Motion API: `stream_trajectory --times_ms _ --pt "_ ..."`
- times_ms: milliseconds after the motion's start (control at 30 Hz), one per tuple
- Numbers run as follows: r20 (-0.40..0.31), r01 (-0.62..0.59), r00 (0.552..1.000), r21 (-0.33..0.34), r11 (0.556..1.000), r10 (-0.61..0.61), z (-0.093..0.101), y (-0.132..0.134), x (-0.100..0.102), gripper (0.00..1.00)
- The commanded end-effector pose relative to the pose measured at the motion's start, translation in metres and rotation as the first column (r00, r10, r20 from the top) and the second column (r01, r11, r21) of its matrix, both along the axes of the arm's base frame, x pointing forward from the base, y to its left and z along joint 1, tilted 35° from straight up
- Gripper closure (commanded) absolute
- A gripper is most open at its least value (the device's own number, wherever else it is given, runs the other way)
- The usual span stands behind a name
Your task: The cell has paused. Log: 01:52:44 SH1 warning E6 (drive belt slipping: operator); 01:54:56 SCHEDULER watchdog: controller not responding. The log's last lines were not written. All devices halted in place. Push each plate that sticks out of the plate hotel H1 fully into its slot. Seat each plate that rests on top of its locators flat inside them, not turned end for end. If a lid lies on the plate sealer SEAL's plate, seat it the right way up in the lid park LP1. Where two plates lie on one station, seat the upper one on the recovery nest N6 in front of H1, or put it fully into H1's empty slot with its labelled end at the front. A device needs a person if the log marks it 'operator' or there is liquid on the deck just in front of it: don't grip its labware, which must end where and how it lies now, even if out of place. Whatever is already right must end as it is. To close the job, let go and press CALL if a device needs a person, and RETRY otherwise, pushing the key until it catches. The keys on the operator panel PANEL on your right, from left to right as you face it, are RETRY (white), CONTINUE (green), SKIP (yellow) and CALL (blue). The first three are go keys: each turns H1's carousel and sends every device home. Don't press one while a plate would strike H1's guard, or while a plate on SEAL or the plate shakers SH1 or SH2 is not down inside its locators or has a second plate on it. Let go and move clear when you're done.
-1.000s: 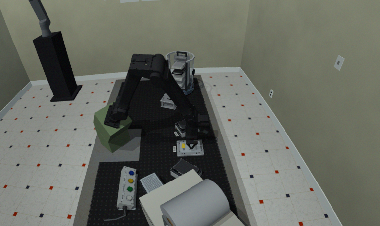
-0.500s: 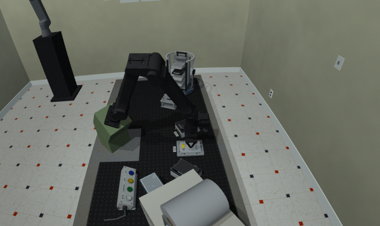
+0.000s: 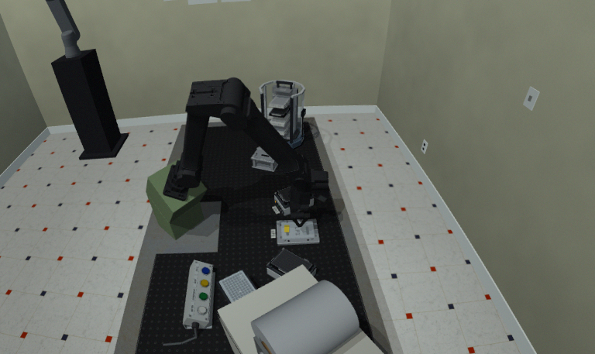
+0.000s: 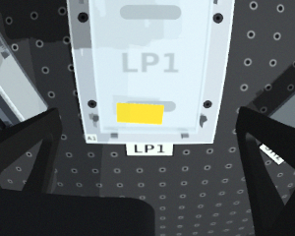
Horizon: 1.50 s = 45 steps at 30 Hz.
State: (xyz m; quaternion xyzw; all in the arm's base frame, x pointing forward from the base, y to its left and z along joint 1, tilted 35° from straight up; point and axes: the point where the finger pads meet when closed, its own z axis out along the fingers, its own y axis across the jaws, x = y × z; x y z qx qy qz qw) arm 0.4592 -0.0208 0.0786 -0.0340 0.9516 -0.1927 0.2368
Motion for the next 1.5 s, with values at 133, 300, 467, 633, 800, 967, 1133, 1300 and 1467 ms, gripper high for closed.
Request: stream_trajectory --times_ms 133,300,467,633,800,967,1133,1300,1467 --pt "0.035 0.007 0.999 0.012 1.0 -0.007 0.031 0.011 0.002 0.0" --pt "0.029 0.007 1.0 0.012 1.0 -0.007 0.037 0.015 -0.006 0.0" --pt "0.041 0.007 0.999 0.014 1.0 -0.008 0.053 0.02 -0.008 0.0" --pt "0.042 0.007 0.999 0.015 1.0 -0.008 0.065 0.025 -0.014 0.0" --pt "0.028 0.015 1.0 0.012 1.0 -0.015 0.065 0.024 -0.018 0.0" --pt "0.044 0.007 0.999 0.016 1.0 -0.008 0.083 0.032 -0.024 0.0" --pt "0.045 0.007 0.999 0.017 1.0 -0.008 0.095 0.037 -0.03 0.0" --pt "0.046 0.007 0.999 0.018 1.0 -0.008 0.102 0.04 -0.034 0.0" --pt "0.047 0.007 0.999 0.019 1.0 -0.008 0.113 0.045 -0.041 0.0"
